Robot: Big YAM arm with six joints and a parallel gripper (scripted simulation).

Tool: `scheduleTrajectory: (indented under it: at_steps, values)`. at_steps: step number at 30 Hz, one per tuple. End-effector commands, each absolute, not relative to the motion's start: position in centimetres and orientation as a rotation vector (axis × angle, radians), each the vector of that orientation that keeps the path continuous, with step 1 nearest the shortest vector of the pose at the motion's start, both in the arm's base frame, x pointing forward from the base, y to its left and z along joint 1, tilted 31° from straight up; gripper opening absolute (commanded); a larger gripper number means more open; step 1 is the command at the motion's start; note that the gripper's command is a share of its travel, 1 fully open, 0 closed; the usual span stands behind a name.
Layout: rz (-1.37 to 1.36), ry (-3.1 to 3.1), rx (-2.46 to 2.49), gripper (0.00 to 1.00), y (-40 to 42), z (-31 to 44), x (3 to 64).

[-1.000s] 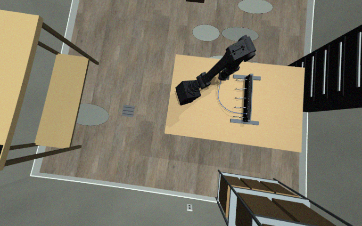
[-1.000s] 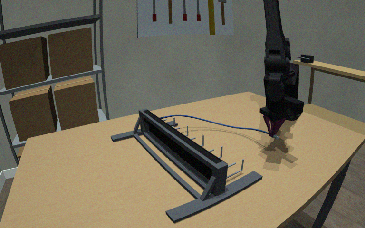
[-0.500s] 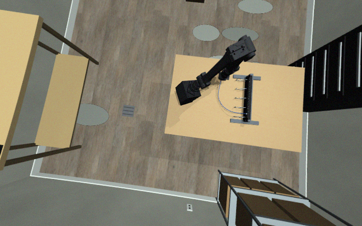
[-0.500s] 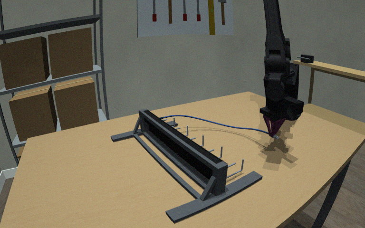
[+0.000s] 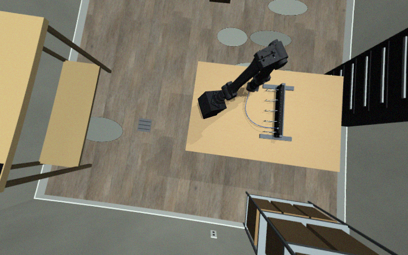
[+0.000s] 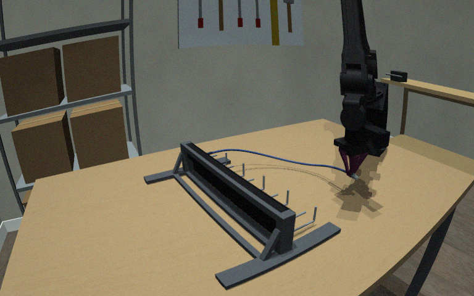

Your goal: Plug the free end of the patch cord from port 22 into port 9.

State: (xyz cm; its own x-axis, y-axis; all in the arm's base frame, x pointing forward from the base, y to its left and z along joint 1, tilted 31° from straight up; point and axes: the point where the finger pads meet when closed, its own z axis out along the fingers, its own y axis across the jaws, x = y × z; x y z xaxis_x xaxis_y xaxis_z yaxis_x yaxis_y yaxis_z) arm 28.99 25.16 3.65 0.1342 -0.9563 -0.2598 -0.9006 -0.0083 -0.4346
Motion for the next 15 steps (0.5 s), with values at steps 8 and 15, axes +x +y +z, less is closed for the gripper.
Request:
scheduleTrajectory:
  at_steps: [8,15]
  values:
    - [-0.105,1.870,-1.754,0.00,25.2,6.8,31.5]
    - [-0.053,1.986,-1.613,0.00,24.3,8.0,33.3]
